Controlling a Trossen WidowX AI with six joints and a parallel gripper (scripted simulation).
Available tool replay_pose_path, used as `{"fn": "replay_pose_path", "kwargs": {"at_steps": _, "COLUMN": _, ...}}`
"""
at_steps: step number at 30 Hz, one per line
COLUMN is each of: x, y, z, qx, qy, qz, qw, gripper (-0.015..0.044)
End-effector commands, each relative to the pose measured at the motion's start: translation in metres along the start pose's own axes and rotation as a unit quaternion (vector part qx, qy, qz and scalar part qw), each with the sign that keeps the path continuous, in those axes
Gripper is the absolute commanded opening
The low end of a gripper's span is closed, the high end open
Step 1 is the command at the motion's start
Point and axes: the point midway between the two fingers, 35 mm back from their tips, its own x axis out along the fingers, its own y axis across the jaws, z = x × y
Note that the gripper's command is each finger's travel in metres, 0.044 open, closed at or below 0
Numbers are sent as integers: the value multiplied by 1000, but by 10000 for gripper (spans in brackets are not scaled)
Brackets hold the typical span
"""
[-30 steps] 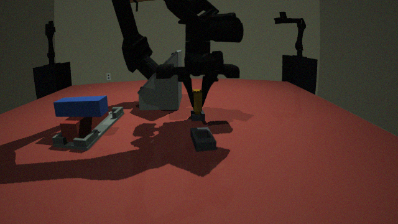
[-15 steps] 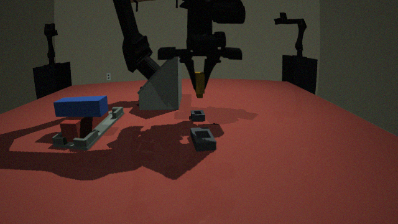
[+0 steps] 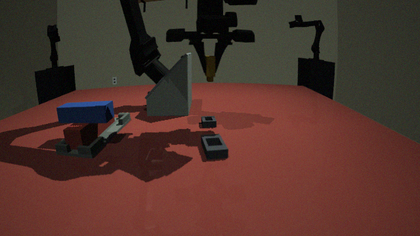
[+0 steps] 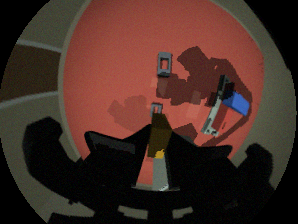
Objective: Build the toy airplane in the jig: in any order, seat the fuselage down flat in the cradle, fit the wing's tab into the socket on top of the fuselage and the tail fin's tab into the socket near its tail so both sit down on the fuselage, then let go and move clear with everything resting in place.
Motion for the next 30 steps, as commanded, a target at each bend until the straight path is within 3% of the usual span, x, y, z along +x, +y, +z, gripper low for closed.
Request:
{"fn": "replay_pose_path", "kwargs": {"at_steps": 1, "x": -17, "y": 0, "z": -1, "qx": 5, "qy": -2, "qz": 5, "qw": 1000, "gripper": 0}}
{"fn": "replay_pose_path", "kwargs": {"at_steps": 8, "x": -34, "y": -3, "z": -4, "qx": 8, "qy": 0, "qz": 4, "qw": 1000, "gripper": 0}}
{"fn": "replay_pose_path", "kwargs": {"at_steps": 30, "x": -32, "y": -64, "z": 20, "qx": 10, "qy": -2, "qz": 21, "qw": 1000, "gripper": 0}}
